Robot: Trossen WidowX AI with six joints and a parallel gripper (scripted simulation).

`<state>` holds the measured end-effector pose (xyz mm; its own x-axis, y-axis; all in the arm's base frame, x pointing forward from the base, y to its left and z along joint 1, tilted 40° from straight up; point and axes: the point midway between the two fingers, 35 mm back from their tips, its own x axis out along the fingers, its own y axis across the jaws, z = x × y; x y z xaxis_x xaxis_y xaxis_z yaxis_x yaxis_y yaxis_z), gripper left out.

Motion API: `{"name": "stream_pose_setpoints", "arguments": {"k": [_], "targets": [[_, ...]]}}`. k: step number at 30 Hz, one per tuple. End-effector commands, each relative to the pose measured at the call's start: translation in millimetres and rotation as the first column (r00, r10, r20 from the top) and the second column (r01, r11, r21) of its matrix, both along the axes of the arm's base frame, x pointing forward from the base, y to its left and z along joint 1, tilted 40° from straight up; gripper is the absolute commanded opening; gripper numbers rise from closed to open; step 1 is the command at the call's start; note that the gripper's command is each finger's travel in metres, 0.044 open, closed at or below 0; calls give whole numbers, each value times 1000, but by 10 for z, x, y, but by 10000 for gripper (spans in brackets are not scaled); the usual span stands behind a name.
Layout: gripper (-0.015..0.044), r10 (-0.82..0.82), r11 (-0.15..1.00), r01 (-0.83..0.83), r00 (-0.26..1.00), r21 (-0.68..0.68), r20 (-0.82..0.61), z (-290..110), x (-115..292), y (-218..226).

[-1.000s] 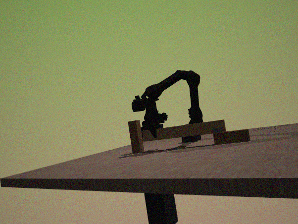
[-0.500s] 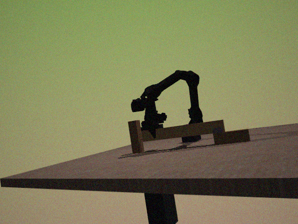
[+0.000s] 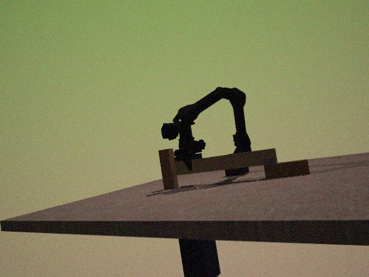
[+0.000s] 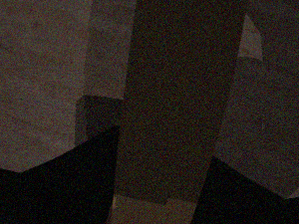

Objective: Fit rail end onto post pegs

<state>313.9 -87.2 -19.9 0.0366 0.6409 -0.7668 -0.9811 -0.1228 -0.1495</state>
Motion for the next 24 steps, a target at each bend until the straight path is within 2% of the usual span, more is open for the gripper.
{"name": "stream_pose_setpoints", "arguments": {"k": [1,24], "targets": [[0,-2,1000,2,1000,-4,5,-4,7,-34],[0,-2,1000,2,1000,-5,5,-43,20,-89]]}}
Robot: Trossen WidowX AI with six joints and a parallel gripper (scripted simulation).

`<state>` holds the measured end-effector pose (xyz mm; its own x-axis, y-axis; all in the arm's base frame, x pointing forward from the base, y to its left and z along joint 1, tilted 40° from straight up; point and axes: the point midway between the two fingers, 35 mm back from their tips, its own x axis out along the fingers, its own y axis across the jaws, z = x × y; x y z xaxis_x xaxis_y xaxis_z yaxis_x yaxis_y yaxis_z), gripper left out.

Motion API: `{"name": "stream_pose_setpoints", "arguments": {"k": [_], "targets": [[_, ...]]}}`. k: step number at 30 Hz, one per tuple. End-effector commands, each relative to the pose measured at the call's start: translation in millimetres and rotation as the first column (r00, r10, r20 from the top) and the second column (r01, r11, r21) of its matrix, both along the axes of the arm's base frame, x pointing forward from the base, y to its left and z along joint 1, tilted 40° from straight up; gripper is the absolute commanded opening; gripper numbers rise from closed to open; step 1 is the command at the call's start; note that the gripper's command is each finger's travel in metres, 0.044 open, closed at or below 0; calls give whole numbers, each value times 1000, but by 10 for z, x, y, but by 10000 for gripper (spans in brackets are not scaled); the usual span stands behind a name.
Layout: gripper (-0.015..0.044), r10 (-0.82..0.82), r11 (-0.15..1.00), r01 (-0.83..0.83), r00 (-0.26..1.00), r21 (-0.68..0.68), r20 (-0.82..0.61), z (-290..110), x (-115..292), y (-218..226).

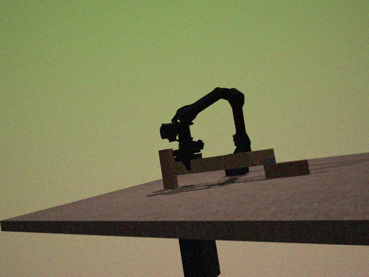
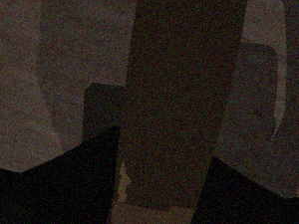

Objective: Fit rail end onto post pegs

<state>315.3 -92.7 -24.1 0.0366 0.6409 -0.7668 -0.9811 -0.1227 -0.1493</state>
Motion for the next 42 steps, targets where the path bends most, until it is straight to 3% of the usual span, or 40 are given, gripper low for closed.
{"name": "stream_pose_setpoints", "arguments": {"k": [1,15,32,37,42], "targets": [[0,-2,1000,2,1000,-5,6,-3,8,-36],[0,-2,1000,2,1000,-5,6,-29,16,-67],[440,0,1000,0,1000,0,0,-28,9,-32],[440,0,1000,0,1000,0,0,-4,6,-31],[440,-2,1000,2,1000,-4,4,389,-63,3]]}}
